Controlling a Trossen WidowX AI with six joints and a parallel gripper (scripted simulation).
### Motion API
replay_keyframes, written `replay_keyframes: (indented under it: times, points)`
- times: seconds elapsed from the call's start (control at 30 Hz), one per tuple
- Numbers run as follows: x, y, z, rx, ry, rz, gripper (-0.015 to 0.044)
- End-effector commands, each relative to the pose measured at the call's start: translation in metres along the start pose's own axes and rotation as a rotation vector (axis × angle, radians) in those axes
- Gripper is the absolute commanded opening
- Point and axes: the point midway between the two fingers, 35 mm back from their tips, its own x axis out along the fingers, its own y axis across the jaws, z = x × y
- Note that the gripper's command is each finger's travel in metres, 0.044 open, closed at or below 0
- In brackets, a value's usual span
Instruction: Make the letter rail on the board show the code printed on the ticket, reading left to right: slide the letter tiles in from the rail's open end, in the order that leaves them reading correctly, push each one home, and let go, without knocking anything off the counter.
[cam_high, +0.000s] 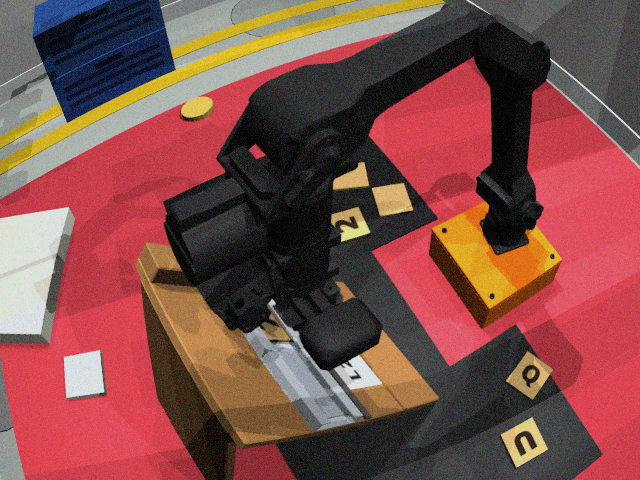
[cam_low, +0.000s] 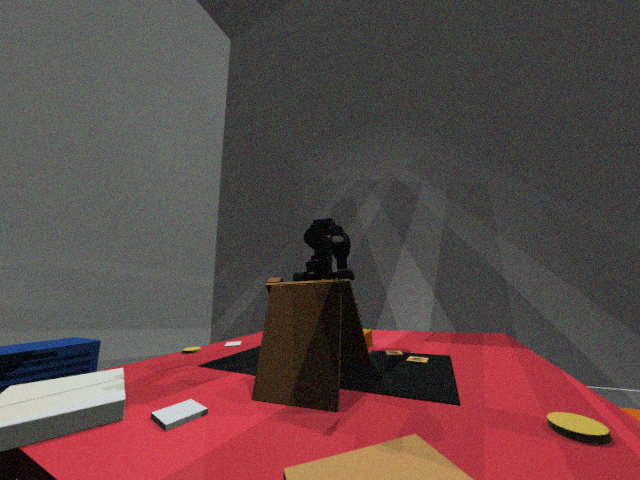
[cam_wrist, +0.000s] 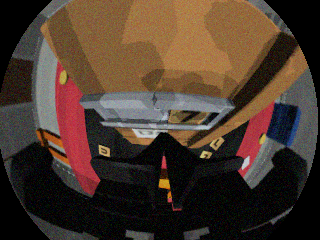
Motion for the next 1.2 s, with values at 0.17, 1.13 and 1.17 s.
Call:
replay_keyframes:
  times: [0.17,1.13,1.17]
  points:
    - [0.001,0.000,0.002,0.006,0.006,-0.006,0.0000]
    - [0.013,-0.001,0.012,0.006,0.005,-0.006,0.0000]
    - [0.013,-0.001,0.013,0.006,0.005,-0.006,0.0000]
